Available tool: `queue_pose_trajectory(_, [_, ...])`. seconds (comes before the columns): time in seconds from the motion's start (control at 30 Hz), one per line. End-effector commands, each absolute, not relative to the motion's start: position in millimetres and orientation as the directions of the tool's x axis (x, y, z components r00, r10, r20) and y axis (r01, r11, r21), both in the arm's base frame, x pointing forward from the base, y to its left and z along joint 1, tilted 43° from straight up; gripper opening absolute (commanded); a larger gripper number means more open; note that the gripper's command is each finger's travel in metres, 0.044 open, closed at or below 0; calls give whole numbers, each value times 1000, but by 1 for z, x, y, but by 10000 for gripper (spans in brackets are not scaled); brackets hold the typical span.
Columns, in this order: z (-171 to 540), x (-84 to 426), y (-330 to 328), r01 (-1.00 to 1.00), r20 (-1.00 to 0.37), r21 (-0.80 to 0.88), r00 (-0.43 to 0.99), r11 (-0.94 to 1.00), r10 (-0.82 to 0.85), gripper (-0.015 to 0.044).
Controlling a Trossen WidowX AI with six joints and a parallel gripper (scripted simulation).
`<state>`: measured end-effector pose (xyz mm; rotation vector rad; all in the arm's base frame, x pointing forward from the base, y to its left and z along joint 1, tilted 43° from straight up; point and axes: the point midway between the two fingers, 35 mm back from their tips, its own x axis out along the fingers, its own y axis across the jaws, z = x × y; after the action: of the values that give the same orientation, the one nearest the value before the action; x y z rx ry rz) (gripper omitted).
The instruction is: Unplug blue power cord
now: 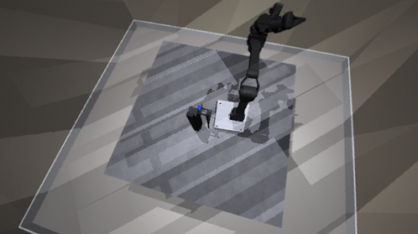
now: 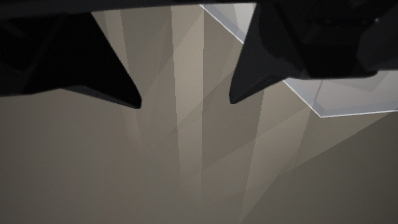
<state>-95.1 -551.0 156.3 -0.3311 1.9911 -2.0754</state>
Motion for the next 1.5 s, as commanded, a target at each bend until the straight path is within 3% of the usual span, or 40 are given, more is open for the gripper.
queue_pose_trajectory(0.0, [156,-93,-552,23,-8,-999,-941,-39,-339,374])
queue_pose_trajectory(0.27, [121,11,-574,220,-156,-975,-720,-10,-676,164])
queue_pose_trajectory(0.47, [81,100,-560,433,-357,-890,-465,143,-810,160])
queue_pose_trajectory(0.63, [45,169,-523,584,-547,-742,-245,329,-800,160])
queue_pose_trajectory(0.83, [7,237,-454,701,-760,-477,-26,530,-649,160])
queue_pose_trajectory(1.07, [-24,286,-347,777,-935,-121,120,618,-334,160])
queue_pose_trajectory(1.3, [-33,303,-226,856,-989,145,135,497,57,160])
queue_pose_trajectory(1.47, [-24,296,-140,931,-939,186,74,315,335,160])
